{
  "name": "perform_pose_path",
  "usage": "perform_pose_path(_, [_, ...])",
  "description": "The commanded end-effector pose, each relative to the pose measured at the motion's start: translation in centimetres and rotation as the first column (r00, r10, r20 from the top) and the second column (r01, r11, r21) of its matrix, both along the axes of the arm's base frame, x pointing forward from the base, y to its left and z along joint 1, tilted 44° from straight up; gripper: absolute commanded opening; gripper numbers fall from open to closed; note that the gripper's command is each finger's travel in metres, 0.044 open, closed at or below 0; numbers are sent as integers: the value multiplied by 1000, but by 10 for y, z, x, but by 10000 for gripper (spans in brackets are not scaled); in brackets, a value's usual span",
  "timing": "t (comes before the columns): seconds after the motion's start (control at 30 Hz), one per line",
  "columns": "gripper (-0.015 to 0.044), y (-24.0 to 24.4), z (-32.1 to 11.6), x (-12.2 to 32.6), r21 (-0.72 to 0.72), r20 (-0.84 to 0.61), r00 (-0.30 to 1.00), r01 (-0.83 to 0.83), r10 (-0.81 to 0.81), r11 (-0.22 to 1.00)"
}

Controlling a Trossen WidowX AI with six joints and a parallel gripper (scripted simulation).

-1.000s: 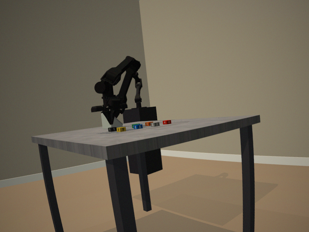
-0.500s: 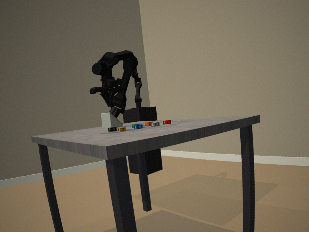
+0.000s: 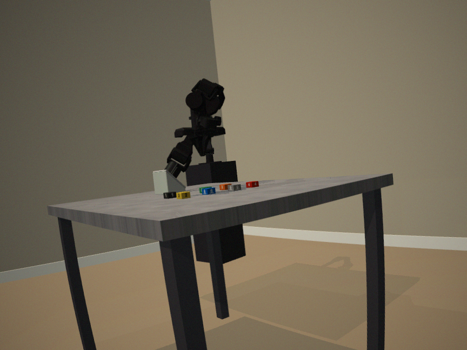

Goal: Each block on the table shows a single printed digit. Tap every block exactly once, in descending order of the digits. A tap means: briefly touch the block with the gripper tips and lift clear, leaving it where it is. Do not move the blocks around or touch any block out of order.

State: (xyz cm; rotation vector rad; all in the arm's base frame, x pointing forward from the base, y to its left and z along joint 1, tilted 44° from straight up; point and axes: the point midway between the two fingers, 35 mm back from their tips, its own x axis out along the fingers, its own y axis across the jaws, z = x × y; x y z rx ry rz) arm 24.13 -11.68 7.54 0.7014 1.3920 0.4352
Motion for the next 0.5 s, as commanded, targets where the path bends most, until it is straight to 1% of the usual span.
perform_pose_path(0.0, [20,7,2,-3,17,-15,1000,12,-12,1000])
perform_pose_path(0.07, [20,13,-4,0,16,-15,1000,13,-12,1000])
perform_pose_path(0.23, [20,56,-50,9,18,-13,1000,13,-12,1000])
perform_pose_path(0.47, [20,63,-57,10,19,-12,1000,12,-12,1000])
